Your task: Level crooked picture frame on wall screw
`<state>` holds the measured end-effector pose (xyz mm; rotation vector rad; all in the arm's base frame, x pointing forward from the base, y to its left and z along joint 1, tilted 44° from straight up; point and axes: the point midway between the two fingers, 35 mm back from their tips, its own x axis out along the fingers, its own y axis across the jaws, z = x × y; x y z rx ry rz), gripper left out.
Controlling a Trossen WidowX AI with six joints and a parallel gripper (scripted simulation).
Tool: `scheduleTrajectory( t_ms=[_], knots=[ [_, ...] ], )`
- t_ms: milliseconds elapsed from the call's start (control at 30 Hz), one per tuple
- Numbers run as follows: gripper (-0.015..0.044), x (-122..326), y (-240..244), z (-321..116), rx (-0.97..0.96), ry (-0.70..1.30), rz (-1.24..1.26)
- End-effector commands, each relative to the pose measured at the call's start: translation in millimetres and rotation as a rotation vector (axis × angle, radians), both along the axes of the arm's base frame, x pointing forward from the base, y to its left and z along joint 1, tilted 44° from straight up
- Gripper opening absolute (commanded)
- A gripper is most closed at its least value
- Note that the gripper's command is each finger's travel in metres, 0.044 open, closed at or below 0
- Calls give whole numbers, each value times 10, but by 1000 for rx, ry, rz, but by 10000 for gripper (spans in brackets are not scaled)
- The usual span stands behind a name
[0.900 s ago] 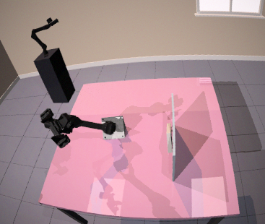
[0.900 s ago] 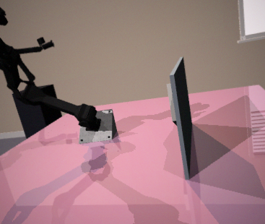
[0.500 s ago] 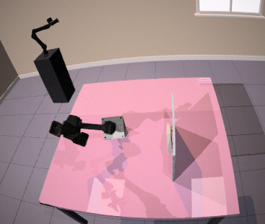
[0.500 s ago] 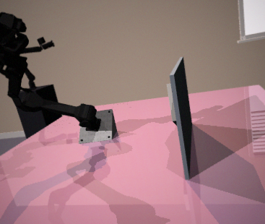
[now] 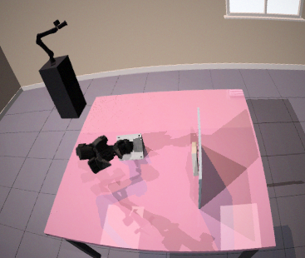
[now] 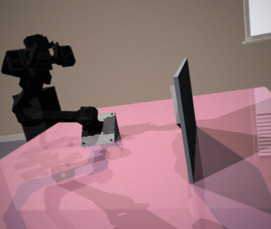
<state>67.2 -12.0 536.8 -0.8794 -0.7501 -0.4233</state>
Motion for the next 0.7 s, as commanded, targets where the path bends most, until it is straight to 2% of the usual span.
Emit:
scheduleTrajectory(
  t_ms=[0,333,667],
  knots=[
    [260,421,86,-636,236,185,257],
    [260,880,287,-1651,625,454,545],
    [260,1143,508,-2719,1036,693,694]
  ],
)
